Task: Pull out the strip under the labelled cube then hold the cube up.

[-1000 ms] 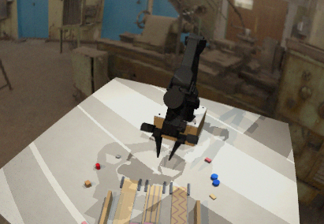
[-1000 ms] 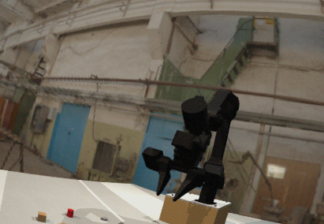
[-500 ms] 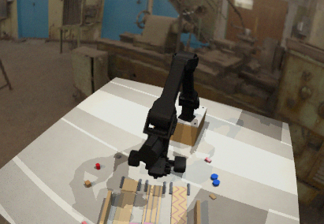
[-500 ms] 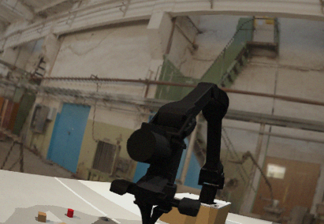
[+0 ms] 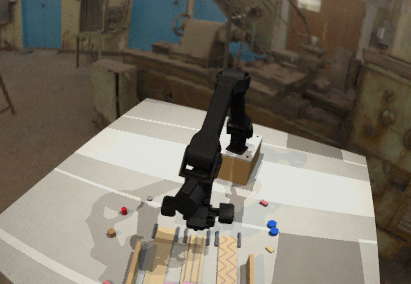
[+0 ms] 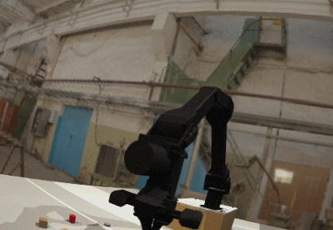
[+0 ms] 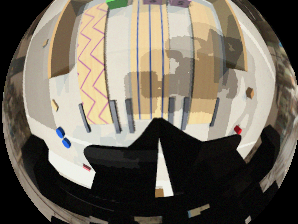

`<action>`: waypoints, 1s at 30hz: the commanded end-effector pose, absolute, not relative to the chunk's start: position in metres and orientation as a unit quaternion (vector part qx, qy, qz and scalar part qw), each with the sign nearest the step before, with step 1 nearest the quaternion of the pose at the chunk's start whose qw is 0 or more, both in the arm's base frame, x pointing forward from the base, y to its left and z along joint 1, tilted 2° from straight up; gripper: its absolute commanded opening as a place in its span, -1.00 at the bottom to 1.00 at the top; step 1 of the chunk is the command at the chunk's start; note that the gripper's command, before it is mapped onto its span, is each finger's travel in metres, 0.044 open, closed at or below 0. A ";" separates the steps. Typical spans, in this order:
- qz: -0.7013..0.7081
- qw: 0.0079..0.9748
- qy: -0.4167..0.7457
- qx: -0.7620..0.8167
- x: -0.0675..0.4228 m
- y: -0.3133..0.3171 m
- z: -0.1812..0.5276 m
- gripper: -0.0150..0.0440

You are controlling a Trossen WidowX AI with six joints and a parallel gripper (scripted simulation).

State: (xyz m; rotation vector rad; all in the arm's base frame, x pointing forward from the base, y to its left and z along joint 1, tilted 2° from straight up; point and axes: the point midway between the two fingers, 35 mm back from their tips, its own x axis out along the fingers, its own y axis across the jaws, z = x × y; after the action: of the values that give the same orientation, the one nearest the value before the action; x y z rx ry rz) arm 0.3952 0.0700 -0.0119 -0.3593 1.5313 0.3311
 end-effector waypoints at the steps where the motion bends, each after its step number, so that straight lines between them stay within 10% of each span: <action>1: 0.152 0.693 0.686 -0.162 0.395 0.071 -0.019 -0.49; 30: 0.152 0.693 0.686 -0.161 0.394 0.074 -0.066 -0.49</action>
State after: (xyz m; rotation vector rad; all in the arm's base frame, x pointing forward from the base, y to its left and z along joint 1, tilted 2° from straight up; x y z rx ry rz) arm 0.3962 0.0729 -0.0603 -0.3644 1.5280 0.3362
